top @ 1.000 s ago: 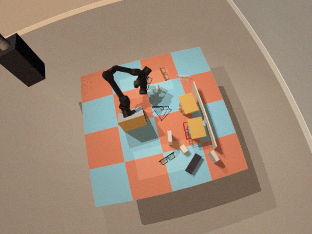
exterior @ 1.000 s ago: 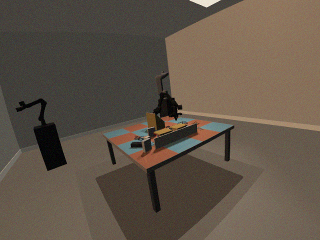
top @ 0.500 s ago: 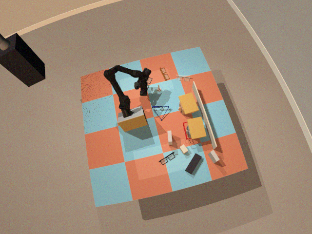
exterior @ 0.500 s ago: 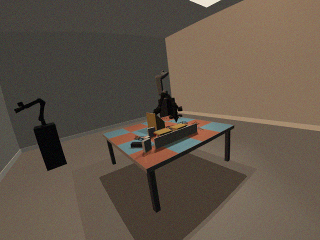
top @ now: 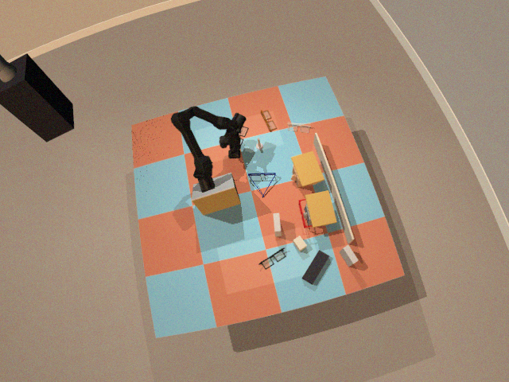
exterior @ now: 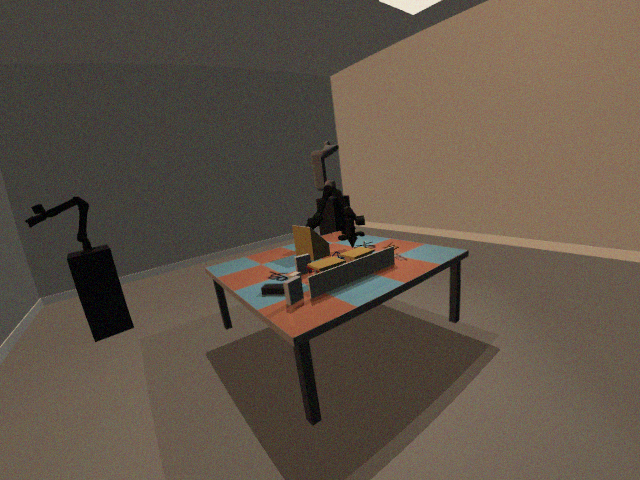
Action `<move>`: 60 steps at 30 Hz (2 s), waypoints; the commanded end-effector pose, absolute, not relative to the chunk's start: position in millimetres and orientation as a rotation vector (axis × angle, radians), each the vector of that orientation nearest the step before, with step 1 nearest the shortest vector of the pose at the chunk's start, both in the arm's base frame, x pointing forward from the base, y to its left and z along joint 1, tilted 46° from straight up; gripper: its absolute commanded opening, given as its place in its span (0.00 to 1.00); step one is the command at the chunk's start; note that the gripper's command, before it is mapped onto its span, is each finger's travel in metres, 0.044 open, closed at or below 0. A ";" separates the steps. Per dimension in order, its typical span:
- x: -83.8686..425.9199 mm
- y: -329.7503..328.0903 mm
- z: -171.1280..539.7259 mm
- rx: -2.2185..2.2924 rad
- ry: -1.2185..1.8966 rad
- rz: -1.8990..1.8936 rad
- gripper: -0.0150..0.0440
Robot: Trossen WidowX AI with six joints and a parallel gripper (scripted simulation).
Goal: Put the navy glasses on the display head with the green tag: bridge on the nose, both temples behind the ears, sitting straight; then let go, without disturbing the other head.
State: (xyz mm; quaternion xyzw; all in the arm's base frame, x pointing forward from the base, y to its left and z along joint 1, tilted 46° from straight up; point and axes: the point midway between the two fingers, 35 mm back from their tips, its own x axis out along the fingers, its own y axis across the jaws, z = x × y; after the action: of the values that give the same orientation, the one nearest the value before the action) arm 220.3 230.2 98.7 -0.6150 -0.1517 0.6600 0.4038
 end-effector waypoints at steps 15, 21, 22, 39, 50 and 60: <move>224.7 237.1 103.8 -1.556 -0.377 1.663 0.25; 226.2 239.4 106.5 -1.556 -0.378 1.663 0.25; 226.4 239.8 106.9 -1.556 -0.378 1.663 0.25; 230.3 246.5 114.5 -1.556 -0.378 1.662 0.25; 232.6 250.8 119.5 -1.556 -0.379 1.662 0.25; 234.7 254.8 124.0 -1.556 -0.379 1.661 0.25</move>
State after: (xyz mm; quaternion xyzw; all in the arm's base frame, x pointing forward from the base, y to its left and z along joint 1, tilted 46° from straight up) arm 233.3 253.6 122.4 -0.6156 -0.1538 0.6587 0.4044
